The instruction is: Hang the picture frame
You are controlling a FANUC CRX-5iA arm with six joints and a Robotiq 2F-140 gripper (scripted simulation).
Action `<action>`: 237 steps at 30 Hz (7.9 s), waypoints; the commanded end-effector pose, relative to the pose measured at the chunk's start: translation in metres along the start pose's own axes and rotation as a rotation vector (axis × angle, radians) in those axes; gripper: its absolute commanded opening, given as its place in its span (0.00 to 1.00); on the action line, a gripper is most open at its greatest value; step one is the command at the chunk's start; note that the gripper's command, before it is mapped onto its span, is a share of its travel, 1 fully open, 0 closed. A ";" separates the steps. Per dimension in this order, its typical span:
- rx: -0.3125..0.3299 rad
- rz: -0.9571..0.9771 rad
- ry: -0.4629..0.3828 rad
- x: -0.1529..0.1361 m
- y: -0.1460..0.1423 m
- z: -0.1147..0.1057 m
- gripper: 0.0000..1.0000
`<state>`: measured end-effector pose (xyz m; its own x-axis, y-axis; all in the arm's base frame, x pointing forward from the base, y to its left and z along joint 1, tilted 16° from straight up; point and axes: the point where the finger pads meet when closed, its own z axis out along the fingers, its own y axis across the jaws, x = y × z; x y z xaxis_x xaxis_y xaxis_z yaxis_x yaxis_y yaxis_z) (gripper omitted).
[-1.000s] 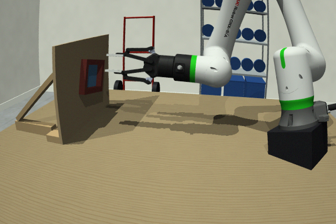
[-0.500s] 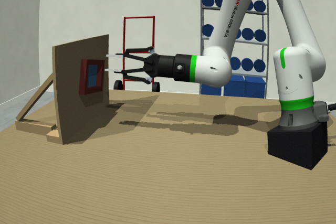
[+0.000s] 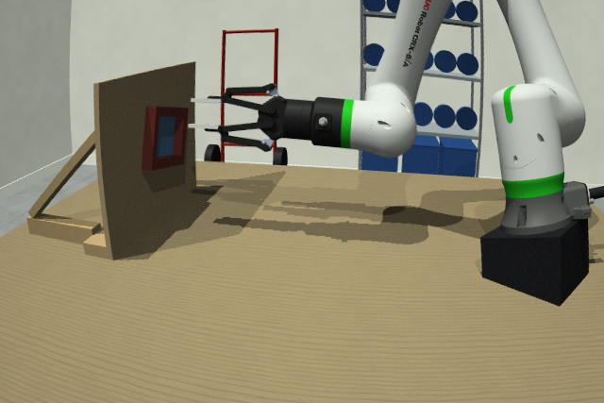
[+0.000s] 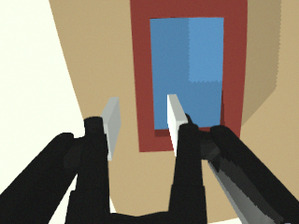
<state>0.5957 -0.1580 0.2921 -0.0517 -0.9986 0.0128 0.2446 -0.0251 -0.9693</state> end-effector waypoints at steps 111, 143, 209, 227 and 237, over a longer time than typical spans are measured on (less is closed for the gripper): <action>0.000 0.000 0.000 0.000 0.000 0.069 0.29; 0.000 0.000 0.000 0.000 0.000 0.069 0.00; 0.000 0.000 0.000 0.000 -0.004 0.069 0.00; 0.000 0.000 0.000 0.000 -0.004 0.069 0.00; 0.000 0.000 0.000 0.000 -0.004 0.069 0.00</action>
<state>0.6615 -0.1612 0.3129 -0.0517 -0.9986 0.0128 0.2446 -0.0251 -0.9693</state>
